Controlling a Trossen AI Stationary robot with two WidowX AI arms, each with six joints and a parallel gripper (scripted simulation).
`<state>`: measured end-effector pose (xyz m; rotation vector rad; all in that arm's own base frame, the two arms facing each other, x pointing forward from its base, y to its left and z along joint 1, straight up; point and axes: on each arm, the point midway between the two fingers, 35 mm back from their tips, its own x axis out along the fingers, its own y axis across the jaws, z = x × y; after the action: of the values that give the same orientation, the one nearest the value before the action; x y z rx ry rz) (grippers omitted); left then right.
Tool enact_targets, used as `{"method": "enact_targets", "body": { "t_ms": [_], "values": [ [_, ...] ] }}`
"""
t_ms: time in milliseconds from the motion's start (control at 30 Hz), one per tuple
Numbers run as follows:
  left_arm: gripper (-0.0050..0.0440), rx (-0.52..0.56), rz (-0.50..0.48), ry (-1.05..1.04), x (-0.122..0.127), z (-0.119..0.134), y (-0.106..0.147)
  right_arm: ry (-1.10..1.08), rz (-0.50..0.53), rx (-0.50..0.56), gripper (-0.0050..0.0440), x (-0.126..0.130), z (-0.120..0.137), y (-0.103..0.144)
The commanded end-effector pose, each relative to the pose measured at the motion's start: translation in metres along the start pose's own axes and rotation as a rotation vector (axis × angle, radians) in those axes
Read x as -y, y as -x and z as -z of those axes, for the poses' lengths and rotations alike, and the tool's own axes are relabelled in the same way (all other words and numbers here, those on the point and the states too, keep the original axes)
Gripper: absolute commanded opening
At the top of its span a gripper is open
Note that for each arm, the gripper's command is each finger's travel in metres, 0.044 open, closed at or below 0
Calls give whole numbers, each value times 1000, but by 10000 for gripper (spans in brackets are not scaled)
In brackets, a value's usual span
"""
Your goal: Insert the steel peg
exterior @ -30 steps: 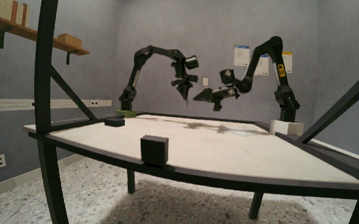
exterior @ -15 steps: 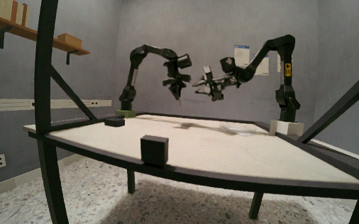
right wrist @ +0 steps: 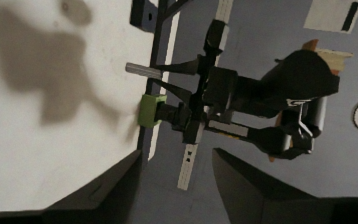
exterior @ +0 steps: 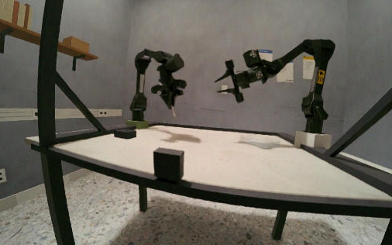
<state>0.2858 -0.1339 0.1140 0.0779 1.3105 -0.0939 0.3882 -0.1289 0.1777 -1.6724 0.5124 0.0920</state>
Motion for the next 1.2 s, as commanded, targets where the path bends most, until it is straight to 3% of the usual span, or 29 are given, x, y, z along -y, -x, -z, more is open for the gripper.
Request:
{"method": "enact_targets", "body": {
  "t_ms": [0, 267, 333, 700, 833, 900, 1167],
  "values": [
    [-50, 24, 5, 3, 25, 24, 11, -196, 11, -2, 200, 27, 7, 17],
    [-50, 18, 6, 3, 67, 67, 17, -581, -28, -36, 200, 39, 24, 55],
    [-50, 18, 6, 3, 67, 67, 17, -581, -28, -36, 200, 39, 24, 55],
    [-50, 16, 10, 4, 121, 112, 25, -1215, -45, -123, 200, 49, 44, 130],
    [-50, 15, 11, 4, 132, 124, 27, -1427, -44, -159, 200, 47, 46, 157],
    [-50, 15, 11, 4, 132, 124, 27, -1427, -44, -159, 200, 47, 46, 157],
    [-50, 6, 23, 6, 139, 135, 32, -1743, -54, -234, 200, 36, 44, 200]
  ]
}}
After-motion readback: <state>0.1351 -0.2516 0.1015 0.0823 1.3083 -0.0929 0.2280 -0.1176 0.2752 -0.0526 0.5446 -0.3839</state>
